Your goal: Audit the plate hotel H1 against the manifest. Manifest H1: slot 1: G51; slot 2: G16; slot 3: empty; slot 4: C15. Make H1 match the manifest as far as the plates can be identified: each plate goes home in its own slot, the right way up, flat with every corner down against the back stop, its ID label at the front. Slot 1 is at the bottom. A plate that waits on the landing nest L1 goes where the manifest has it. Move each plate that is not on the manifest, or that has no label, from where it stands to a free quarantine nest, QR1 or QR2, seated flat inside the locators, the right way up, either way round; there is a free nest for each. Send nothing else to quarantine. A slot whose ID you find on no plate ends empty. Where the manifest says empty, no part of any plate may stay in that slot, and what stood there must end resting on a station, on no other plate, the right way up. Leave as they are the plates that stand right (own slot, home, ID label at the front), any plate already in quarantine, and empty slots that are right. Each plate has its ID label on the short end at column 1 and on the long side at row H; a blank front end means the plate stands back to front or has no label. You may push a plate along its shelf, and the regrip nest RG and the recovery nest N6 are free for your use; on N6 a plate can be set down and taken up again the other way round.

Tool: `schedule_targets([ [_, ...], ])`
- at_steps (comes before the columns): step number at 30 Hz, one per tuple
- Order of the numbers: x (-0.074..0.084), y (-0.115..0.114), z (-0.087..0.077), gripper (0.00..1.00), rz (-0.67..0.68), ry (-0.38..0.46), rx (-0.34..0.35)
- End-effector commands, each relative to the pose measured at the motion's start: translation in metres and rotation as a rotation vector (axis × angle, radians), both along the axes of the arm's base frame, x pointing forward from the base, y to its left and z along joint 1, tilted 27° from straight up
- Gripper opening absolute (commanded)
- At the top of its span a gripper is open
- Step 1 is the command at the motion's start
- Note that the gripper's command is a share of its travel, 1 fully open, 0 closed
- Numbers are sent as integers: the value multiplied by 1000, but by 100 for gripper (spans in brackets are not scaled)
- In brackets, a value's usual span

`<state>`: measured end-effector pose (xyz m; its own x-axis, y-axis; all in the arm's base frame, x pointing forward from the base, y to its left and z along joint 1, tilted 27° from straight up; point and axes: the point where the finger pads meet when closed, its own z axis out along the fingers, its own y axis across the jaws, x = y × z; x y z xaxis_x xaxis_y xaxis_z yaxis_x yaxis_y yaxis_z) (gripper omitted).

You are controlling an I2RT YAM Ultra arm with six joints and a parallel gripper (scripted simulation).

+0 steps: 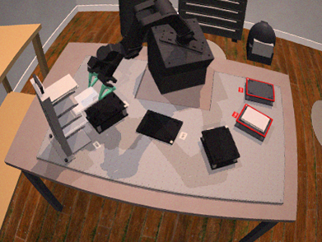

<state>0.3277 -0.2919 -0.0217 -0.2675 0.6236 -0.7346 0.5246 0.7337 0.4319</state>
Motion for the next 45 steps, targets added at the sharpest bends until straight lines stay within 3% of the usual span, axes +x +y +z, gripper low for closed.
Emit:
schedule_targets([
  [1,3,-8,7,86,-12,-11,-22],
  [45,24,-22,5,86,-12,-12,-22],
])
